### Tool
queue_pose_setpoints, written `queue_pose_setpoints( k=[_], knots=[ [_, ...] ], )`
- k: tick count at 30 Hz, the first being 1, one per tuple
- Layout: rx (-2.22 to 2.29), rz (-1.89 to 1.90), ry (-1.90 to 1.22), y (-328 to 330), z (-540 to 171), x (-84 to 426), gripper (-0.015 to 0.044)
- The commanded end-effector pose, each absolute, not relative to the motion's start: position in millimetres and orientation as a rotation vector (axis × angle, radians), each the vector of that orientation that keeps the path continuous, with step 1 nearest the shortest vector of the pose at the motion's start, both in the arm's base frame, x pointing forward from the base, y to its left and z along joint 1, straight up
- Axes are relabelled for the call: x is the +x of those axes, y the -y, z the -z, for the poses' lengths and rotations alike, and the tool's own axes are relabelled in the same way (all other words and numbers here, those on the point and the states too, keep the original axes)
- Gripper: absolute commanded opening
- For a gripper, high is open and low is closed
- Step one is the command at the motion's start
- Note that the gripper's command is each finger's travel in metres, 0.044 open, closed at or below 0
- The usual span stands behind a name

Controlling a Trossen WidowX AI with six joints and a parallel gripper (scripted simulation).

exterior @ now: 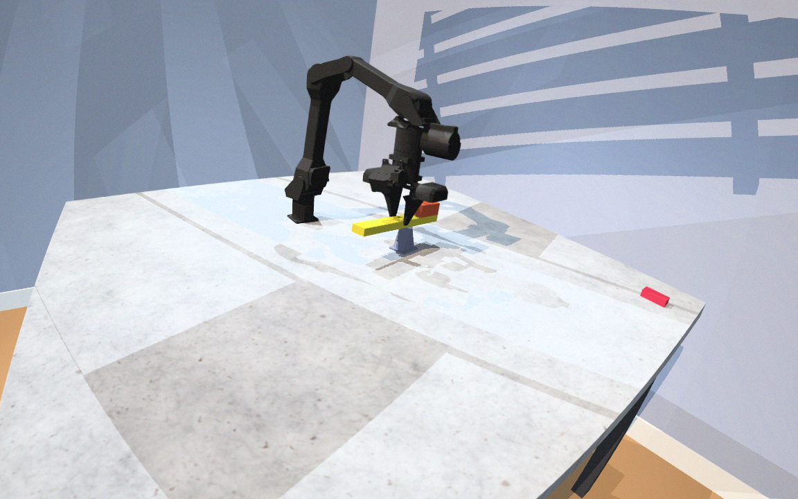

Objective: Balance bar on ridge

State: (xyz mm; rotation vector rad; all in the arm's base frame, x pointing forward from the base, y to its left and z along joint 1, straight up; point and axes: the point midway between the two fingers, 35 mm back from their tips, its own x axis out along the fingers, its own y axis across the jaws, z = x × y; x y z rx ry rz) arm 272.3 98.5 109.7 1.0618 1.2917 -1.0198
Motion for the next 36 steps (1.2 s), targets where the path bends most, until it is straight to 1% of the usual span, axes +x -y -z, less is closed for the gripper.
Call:
queue_pose_setpoints(
  k=[1, 36],
  knots=[
    [1.063, 1.019, -1.289, -98.7, -109.4, 272.9, 0.0000],
    [1.063, 1.020, -1.289, -98.6, -106.4, 272.5, 0.0000]
  ],
)
